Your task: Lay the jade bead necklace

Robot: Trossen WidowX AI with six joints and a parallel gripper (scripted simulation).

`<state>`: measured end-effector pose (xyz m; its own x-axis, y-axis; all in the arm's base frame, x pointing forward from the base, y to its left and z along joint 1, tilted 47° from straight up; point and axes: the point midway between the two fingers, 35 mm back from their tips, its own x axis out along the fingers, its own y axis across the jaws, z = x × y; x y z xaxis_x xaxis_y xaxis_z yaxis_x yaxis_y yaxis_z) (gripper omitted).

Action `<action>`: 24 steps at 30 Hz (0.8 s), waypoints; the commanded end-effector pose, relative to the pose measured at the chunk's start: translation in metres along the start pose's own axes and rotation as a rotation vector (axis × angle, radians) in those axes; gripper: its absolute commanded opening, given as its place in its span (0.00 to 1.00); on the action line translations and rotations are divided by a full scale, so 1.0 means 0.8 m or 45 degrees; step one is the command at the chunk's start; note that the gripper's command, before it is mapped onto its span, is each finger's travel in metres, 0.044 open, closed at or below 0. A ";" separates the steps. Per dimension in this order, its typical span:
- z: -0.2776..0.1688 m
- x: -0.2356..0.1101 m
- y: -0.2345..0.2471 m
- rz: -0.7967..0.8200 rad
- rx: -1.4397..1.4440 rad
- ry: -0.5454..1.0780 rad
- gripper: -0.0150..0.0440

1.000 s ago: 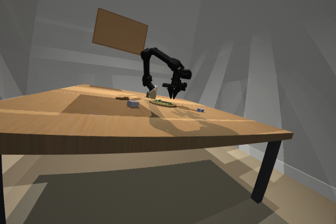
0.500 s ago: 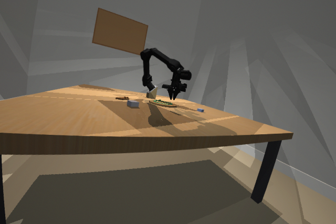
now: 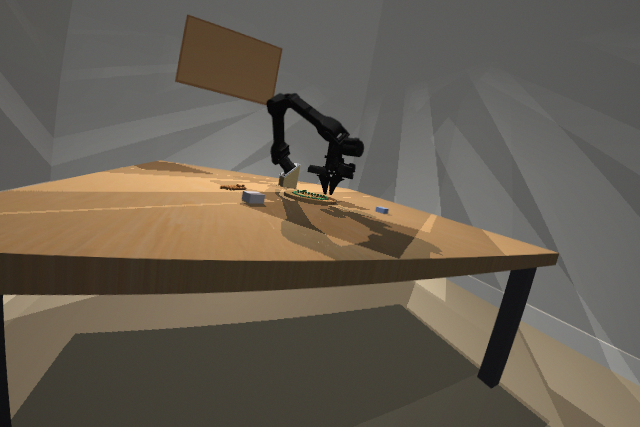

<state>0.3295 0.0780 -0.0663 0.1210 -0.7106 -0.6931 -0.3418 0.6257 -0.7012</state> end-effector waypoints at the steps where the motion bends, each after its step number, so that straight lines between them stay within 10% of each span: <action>1: -0.004 0.012 0.001 -0.012 -0.018 0.009 0.46; 24: -0.003 0.014 0.001 -0.004 -0.008 0.008 0.25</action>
<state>0.3283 0.0695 -0.0743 0.1158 -0.7147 -0.6898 -0.3478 0.6213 -0.7022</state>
